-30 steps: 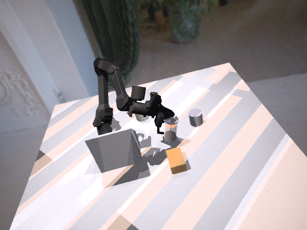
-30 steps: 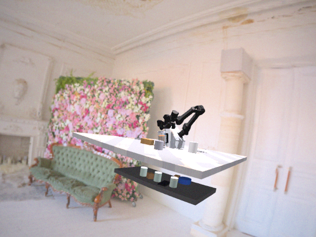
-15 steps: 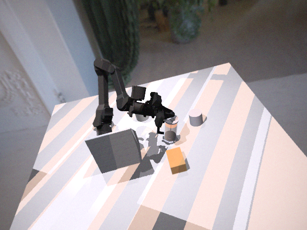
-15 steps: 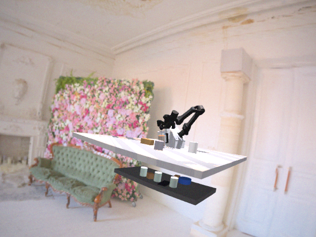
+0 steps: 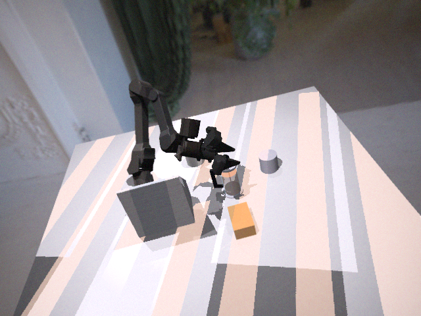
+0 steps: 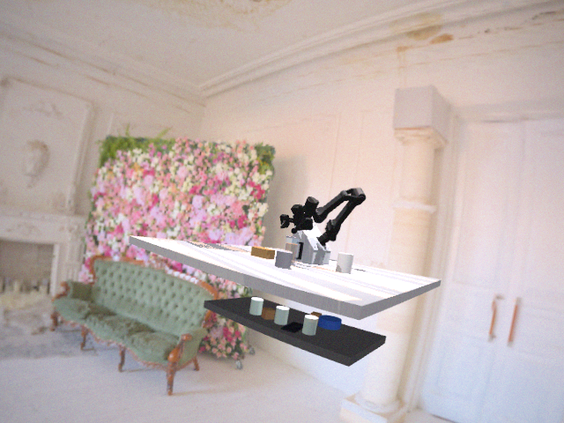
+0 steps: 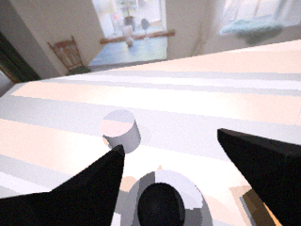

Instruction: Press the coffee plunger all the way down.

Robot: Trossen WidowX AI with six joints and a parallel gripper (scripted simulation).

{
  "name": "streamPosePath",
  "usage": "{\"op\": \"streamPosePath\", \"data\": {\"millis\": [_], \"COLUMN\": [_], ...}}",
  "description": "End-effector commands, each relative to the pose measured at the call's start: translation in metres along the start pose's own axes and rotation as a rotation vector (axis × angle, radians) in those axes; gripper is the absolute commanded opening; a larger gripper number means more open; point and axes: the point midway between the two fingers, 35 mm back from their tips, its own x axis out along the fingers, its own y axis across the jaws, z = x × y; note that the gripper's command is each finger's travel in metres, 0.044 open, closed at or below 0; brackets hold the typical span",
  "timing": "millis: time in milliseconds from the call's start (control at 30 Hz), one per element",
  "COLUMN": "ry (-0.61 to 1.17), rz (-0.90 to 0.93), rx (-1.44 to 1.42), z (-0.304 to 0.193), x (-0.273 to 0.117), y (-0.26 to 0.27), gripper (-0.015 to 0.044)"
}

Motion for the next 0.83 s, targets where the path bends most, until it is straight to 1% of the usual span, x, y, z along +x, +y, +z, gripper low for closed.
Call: {"op": "streamPosePath", "data": {"millis": [0,233,500,800], "ry": [0.0,0.001,0.021,0.02], "rz": [-0.004,-0.016,-0.003,-0.002], "rx": [-0.002,0.007,0.007,0.007], "z": [0.0,0.014,0.05,0.05], "x": [0.0,-0.011,-0.067,-0.068], "y": [-0.001,-0.003,0.012,0.012], "gripper": [0.044,0.044,0.044,0.044]}}
